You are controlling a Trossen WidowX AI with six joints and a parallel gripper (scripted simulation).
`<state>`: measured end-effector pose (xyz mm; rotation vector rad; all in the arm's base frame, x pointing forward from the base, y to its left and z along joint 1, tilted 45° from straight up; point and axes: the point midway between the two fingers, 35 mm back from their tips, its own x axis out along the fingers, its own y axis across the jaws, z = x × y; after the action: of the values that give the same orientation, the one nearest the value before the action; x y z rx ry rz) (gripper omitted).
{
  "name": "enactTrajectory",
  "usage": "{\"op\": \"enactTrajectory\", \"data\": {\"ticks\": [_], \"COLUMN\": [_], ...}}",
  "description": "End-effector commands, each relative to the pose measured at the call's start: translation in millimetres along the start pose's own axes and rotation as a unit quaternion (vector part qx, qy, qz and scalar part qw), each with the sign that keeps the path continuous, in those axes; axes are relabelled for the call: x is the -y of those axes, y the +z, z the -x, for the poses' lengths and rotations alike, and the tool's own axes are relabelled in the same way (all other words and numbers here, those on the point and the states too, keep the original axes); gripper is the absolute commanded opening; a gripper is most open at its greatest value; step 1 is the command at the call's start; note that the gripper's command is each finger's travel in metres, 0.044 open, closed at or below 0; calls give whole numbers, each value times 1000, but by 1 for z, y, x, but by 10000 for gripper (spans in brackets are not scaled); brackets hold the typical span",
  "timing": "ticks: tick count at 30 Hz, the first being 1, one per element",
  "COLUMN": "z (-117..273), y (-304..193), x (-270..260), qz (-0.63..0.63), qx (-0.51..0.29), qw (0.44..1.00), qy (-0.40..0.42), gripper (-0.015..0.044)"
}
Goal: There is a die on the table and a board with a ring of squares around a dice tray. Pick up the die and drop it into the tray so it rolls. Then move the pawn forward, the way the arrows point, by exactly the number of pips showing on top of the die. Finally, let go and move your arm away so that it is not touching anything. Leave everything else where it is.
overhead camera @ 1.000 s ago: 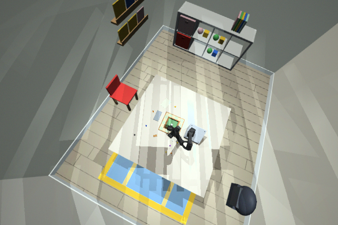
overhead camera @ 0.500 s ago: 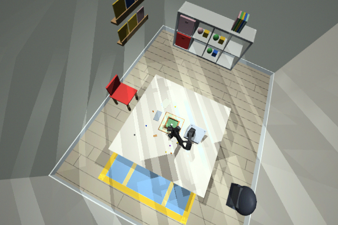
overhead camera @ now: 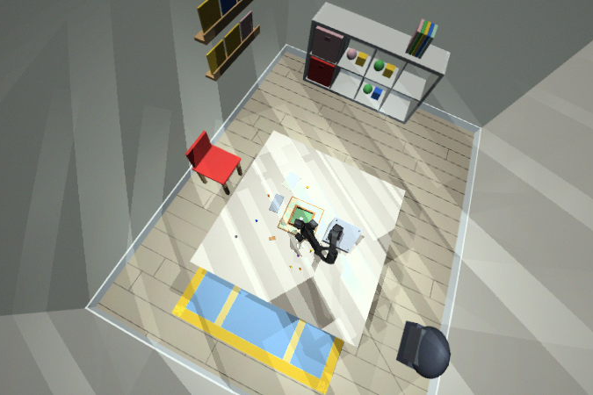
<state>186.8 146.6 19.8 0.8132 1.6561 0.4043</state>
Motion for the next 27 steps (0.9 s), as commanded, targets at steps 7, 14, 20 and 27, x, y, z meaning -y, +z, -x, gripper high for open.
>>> {"op": "enactTrajectory", "data": {"ticks": [7,14,20,27], "z": [48,84,108,103], "y": [7,2,-5,5], "x": [0,0,-2,12], "qz": [4,3,4,3], "qx": [7,5,3,5], "qw": [1000,1000,1000,1000], "qy": [-5,-1,6,3], "gripper": [0,0,0,0]}}
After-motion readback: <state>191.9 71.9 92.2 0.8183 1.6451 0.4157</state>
